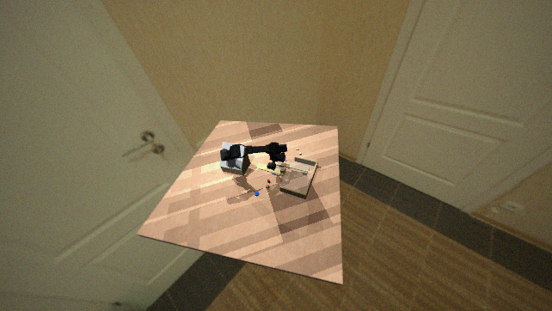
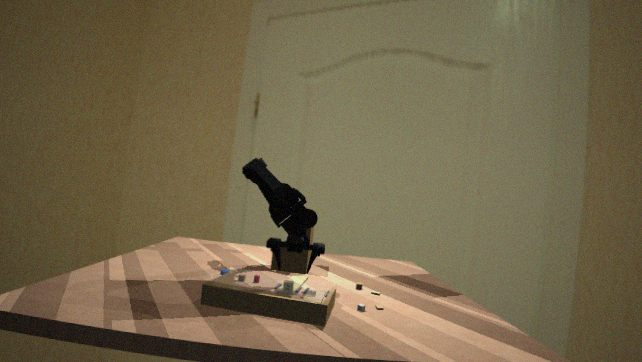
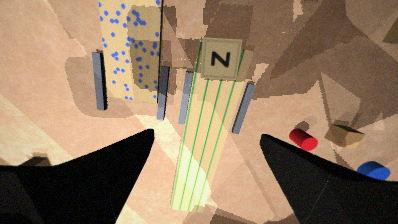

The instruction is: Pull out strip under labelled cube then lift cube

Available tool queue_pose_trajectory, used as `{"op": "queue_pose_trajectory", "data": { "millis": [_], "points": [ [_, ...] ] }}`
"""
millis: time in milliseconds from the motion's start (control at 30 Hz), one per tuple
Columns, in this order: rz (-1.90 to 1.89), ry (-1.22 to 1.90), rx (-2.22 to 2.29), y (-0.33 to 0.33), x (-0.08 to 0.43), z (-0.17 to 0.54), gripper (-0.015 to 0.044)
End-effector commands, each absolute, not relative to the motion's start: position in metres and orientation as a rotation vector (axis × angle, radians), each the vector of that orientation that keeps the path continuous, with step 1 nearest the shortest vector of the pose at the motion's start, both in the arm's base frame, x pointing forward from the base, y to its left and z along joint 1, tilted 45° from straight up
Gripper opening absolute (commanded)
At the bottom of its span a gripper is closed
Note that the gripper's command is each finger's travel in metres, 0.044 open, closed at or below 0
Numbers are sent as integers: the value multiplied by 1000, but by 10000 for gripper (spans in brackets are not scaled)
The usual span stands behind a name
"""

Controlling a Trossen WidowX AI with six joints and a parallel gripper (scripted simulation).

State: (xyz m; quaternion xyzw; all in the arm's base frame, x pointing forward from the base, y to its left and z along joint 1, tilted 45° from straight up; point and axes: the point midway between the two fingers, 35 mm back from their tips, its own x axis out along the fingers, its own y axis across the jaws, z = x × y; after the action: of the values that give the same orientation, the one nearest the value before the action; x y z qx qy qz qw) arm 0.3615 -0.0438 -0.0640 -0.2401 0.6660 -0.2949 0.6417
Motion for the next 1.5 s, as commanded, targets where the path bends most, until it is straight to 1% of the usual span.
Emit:
{"op": "queue_pose_trajectory", "data": {
  "millis": [0, 600, 833, 867, 1467],
  "points": [
    [-671, 1510, -550, -44, 377, -60, 440],
    [-672, 1507, -549, -45, 422, -50, 440],
    [-672, 1507, -549, -51, 422, -56, 256],
    [-672, 1507, -549, -52, 422, -57, 250],
    [-673, 1507, -550, -73, 420, -78, 250]
  ]
}}
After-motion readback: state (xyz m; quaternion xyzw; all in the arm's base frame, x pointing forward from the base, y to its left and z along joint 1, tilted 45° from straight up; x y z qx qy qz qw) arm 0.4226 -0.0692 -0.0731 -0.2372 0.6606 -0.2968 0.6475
